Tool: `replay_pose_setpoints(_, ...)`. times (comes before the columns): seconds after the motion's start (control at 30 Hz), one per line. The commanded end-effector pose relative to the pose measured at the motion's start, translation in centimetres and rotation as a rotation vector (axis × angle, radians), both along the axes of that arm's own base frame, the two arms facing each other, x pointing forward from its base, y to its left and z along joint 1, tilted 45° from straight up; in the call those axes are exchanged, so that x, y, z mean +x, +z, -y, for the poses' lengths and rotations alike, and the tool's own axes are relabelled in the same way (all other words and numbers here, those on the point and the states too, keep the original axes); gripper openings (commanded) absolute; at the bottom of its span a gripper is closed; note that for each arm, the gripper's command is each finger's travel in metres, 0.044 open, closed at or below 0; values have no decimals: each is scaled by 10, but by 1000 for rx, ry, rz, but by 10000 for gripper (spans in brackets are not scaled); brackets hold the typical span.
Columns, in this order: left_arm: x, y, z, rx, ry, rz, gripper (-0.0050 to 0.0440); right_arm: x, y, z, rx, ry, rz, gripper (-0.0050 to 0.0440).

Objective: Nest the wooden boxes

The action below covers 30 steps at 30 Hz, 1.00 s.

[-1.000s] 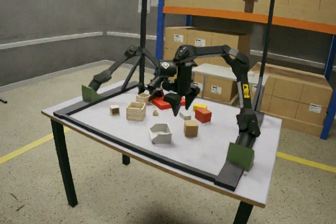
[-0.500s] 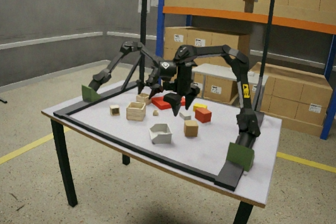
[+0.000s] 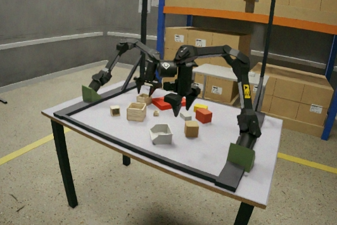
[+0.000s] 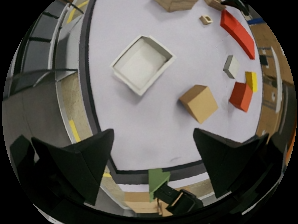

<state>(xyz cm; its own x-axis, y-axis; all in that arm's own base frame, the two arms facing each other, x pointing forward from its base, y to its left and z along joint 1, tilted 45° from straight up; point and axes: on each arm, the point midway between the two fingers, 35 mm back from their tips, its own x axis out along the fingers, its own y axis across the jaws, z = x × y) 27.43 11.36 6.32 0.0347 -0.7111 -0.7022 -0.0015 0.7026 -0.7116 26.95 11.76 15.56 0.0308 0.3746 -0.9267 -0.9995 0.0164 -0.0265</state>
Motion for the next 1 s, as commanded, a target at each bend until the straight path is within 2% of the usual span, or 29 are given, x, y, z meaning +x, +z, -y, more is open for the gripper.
replay_pose_setpoints(0.0, 1, 5, -2, 12, 1, 16, 400, -1, 9, 10, 130, 4, 22, 400)
replay_pose_setpoints(0.2, 1, 5, -2, 12, 1, 16, 400, -1, 5, 12, 169, 4, 1, 400)
replay_pose_setpoints(0.43, 1, 5, -2, 12, 1, 16, 400, -1, 14, 28, 406, 8, 8, 400)
replay_pose_setpoints(0.97, 1, 5, -2, 12, 1, 16, 400, 0, 18, 28, 406, 12, 25, 400)
